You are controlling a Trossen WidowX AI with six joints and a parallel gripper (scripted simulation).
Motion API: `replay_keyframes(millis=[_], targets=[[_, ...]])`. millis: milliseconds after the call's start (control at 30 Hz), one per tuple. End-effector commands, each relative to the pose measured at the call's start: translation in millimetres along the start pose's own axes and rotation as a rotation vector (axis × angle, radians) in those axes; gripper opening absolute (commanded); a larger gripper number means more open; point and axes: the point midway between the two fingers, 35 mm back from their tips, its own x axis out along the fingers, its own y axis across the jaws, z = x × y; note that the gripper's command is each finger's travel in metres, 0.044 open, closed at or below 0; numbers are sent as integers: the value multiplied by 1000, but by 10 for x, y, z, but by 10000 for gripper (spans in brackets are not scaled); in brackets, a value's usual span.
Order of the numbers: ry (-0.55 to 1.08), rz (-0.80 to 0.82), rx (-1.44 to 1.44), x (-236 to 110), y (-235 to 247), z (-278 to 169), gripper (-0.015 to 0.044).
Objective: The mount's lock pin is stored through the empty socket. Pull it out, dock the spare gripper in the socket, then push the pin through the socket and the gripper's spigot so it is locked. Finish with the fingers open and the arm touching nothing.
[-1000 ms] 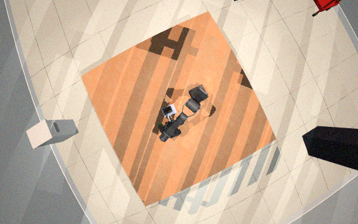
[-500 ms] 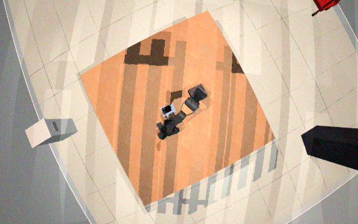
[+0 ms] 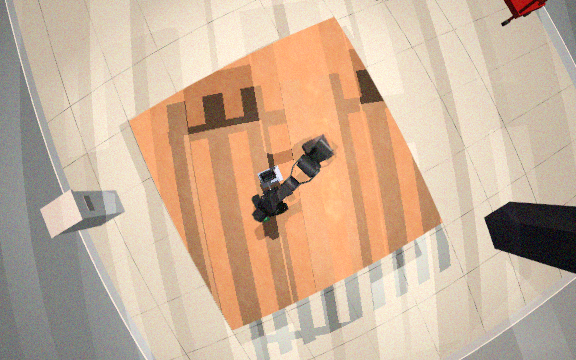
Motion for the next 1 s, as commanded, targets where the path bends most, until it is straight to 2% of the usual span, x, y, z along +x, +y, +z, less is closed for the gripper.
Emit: replay_keyframes(millis=[0, 967], targets=[[0, -1, -1, 3, 2, -35, 0], [0, 9, -3, 49, -7, -212, 0]])
